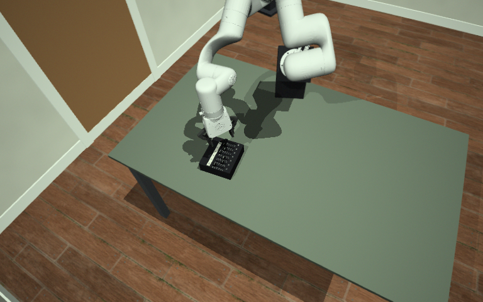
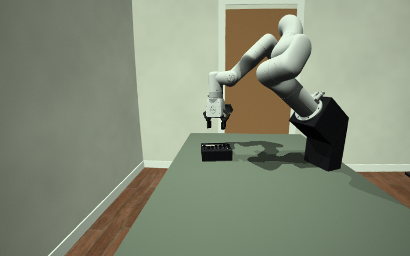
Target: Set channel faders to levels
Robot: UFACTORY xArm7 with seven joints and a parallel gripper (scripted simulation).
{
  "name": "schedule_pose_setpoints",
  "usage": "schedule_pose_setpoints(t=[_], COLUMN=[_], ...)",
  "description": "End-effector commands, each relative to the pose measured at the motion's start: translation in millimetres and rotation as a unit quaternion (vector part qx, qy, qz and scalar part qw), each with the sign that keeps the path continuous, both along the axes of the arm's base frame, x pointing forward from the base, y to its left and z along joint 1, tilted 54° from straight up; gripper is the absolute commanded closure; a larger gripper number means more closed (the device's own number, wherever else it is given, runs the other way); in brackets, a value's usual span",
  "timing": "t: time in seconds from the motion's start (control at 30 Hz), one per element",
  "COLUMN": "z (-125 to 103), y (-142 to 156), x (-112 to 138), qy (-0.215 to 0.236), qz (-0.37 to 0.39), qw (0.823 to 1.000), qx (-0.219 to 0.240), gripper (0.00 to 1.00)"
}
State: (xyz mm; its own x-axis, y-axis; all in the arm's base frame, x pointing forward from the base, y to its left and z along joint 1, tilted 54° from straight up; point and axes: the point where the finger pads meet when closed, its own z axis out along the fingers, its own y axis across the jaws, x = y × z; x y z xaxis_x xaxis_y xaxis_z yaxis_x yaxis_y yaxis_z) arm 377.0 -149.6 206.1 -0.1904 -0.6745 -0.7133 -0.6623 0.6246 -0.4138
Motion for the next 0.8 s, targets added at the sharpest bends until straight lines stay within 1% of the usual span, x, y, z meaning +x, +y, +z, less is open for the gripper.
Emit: schedule_pose_setpoints(t=[0.0,0.1,0.2,0.3,0.4,0.47,0.5,0.6,0.77], z=[-4.2,-9.2,-14.7,-20.4,-26.1,-26.1,-27.9,-32.8,-39.1], y=[2.9,4.4,4.0,1.8,-2.1,-2.1,-3.7,-9.0,-17.9], x=[8.0,14.2,20.6,26.7,32.2,32.2,33.9,38.5,44.0], qy=[0.056,0.083,0.112,0.139,0.166,0.166,0.192,0.211,0.247], qz=[-0.079,-0.115,-0.152,-0.188,-0.225,-0.225,-0.261,-0.29,-0.348], qw=[0.99,0.978,0.96,0.936,0.908,0.908,0.874,0.843,0.769], qx=[0.1,0.153,0.209,0.262,0.313,0.313,0.362,0.401,0.477], gripper=[0.0,0.0,0.0,0.0,0.0,0.0,0.0,0.0,0.0])
